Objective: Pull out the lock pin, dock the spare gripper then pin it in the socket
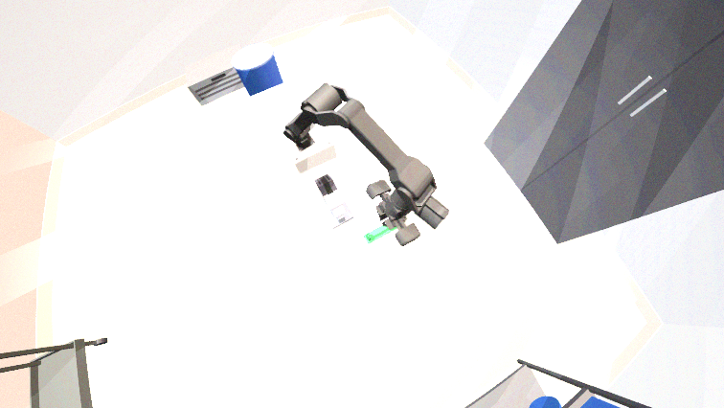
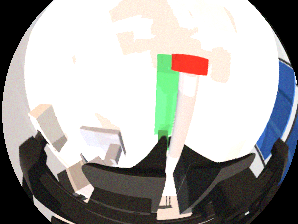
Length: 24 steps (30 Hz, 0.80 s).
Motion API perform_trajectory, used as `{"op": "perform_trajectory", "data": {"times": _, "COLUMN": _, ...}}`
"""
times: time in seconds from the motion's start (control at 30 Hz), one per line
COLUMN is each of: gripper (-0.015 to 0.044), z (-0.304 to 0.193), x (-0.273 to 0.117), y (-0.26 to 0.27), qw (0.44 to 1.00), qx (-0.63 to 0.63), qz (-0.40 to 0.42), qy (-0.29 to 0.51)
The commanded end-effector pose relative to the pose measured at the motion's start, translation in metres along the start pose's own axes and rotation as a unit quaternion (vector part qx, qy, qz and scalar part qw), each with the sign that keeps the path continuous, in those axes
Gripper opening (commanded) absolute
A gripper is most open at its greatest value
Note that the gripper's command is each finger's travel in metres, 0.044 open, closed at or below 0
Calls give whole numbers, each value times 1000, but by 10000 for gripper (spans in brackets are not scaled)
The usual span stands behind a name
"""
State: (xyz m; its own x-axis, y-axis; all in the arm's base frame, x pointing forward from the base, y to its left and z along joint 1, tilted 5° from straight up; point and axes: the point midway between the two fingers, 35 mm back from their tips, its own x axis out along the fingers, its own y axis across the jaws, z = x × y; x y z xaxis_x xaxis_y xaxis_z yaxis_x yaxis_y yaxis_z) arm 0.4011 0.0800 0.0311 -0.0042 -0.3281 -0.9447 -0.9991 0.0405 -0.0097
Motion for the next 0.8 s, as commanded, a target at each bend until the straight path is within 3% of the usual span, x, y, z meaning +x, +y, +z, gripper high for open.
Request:
{"op": "perform_trajectory", "data": {"times": 0.0, "gripper": 0, "z": 0, "x": 1, "y": 0, "qw": 1000, "qx": 0, "qz": 1, "qy": 0}}
{"op": "perform_trajectory", "data": {"times": 0.77, "gripper": 0, "z": 6, "x": -16, "y": 46, "qw": 1000, "qx": -3, "qz": 1, "qy": -3}}
